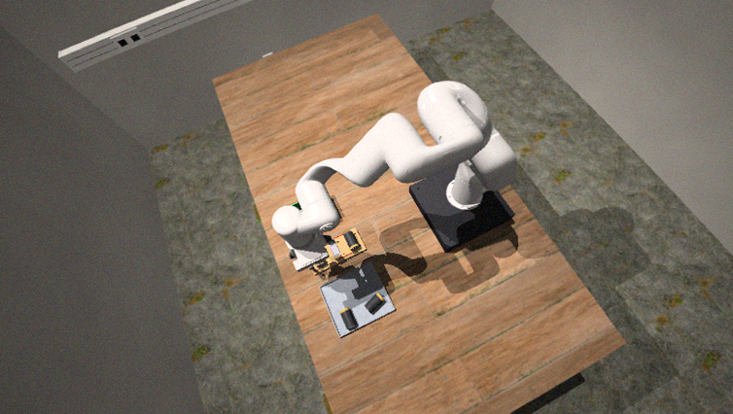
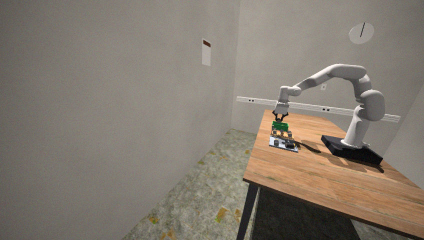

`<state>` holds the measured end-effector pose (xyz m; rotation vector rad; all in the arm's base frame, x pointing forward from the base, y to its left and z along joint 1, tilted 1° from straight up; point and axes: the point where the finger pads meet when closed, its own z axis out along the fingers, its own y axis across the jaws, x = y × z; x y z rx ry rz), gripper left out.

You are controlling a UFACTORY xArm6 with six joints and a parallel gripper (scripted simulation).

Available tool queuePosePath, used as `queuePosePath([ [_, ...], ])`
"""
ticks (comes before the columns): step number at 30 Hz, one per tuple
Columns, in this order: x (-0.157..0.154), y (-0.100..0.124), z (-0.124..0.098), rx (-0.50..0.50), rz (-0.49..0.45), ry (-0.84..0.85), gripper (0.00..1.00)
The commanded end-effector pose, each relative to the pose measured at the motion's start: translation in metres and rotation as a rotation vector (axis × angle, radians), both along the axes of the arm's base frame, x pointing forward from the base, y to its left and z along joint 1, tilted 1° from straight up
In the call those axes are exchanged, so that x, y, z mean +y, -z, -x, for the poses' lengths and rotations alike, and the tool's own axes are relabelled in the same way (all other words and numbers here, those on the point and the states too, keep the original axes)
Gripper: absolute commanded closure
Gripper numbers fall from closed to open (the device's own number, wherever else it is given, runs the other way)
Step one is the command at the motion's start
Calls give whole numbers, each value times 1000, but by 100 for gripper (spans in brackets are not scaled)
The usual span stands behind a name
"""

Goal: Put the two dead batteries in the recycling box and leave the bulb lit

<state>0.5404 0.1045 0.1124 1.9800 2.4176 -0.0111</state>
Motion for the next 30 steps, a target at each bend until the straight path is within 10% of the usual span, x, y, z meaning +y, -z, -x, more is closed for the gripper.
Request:
queuePosePath([
  [1, -59, -4, -11, -7, -6, -3, 72],
  [12, -168, -5, -25, -7, -6, -3, 72],
  [30, -186, -5, -28, -7, -6, -3, 72],
])
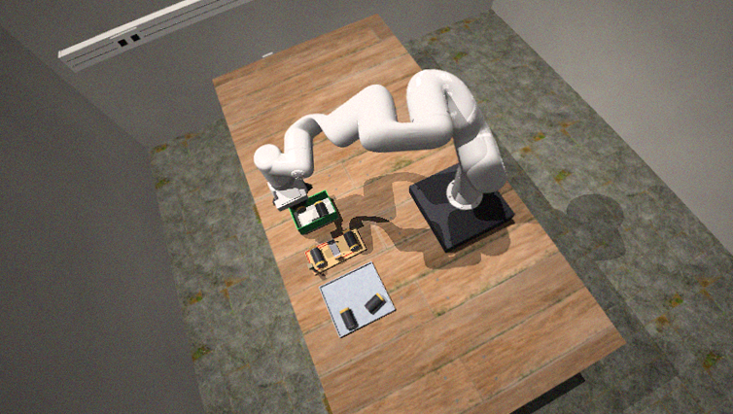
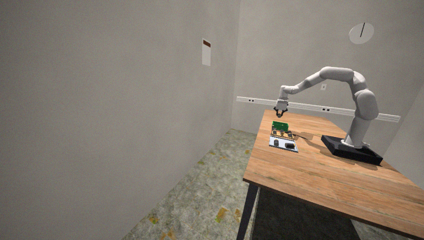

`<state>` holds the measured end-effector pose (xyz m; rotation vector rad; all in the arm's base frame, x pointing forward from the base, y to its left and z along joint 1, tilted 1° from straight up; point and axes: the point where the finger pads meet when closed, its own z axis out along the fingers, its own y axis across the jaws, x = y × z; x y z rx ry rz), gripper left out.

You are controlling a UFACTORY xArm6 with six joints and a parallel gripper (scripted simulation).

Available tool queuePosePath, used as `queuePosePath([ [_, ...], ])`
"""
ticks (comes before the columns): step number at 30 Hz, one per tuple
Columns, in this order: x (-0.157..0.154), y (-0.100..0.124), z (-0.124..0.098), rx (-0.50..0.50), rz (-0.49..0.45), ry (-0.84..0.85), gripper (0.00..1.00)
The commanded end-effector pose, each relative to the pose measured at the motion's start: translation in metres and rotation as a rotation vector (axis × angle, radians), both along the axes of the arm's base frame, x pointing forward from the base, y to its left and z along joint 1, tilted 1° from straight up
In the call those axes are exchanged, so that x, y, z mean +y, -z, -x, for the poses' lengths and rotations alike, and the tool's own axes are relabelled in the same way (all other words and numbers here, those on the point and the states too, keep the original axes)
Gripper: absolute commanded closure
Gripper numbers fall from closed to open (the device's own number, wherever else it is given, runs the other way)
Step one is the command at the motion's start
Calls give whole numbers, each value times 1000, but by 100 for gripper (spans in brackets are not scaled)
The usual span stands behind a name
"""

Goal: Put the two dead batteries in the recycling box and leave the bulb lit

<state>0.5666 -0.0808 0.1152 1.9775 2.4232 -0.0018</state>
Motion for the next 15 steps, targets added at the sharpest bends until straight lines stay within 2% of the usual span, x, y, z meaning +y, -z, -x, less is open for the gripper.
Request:
queuePosePath([
  [1, -1, -2, -2, -5, 1, 0, 72],
  [15, -1, 2, -2, -5, 1, 0, 72],
])
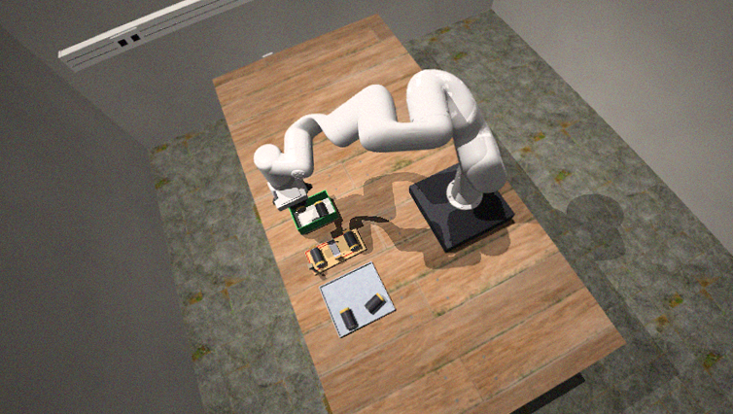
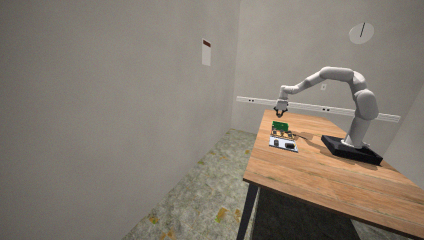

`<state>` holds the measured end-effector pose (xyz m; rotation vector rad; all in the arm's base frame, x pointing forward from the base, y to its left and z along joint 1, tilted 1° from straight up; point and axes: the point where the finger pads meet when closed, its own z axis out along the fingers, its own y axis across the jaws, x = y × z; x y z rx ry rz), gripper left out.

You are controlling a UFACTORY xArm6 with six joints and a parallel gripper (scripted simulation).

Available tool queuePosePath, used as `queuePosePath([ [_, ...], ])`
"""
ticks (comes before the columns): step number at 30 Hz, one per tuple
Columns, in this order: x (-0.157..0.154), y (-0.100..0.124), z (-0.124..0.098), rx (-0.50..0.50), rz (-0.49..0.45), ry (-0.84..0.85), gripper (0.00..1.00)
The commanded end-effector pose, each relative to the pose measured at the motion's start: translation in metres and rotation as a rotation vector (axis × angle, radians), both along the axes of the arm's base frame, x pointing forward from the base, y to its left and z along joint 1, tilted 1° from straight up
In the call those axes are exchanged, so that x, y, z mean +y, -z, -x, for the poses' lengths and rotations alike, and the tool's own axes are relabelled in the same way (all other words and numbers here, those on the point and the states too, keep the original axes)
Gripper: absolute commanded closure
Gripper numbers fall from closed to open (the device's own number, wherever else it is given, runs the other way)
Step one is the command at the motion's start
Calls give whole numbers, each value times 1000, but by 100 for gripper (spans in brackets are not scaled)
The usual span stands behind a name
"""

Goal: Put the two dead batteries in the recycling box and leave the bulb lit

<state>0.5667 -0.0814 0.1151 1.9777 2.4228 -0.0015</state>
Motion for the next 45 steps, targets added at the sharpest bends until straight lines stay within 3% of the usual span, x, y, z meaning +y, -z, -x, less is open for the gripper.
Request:
queuePosePath([
  [1, 0, 9, -2, -5, 1, 0, 72],
  [3, 0, 9, -2, -5, 1, 0, 72],
  [8, -1, 54, -2, -5, 1, 0, 72],
  [45, -1, 55, -4, -5, 1, 0, 72],
])
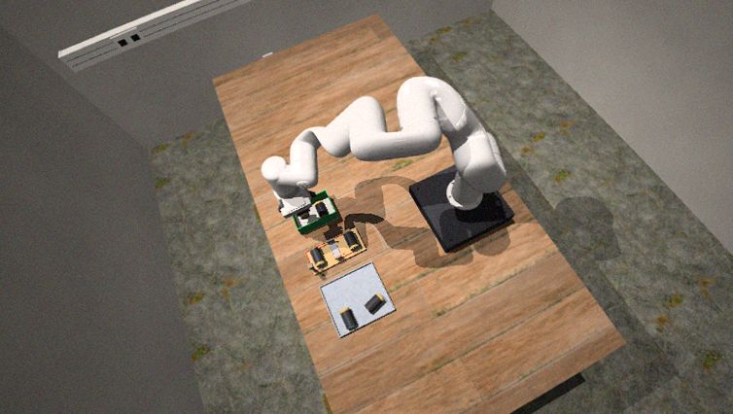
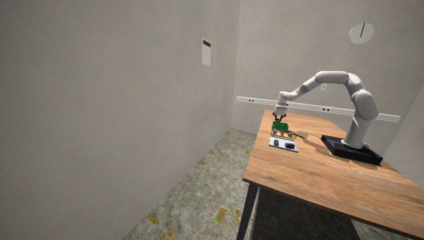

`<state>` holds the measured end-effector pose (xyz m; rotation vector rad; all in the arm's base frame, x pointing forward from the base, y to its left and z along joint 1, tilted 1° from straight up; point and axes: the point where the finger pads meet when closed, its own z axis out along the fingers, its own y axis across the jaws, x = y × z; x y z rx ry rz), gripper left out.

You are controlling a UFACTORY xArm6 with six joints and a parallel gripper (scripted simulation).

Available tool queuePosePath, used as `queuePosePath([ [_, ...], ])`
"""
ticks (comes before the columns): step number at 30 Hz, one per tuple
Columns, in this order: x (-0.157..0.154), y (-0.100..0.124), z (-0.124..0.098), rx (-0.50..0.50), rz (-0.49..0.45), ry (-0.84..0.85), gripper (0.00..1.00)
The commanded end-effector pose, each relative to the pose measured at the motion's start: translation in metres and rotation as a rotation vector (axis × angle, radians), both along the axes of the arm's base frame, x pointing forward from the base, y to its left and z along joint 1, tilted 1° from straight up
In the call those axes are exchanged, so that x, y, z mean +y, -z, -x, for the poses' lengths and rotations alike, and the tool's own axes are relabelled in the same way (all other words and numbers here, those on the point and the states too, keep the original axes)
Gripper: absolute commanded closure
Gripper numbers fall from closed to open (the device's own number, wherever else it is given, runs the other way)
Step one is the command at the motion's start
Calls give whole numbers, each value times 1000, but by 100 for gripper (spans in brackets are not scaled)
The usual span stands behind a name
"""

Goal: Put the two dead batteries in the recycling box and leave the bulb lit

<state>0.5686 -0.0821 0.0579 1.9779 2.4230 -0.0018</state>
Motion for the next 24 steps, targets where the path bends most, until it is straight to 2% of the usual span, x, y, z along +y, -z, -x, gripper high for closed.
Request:
queuePosePath([
  [1, 0, -2, -2, -5, 1, 0, 72],
  [18, 0, -1, -2, -5, 1, 0, 72],
  [24, 0, 14, -3, -5, 1, 0, 72],
])
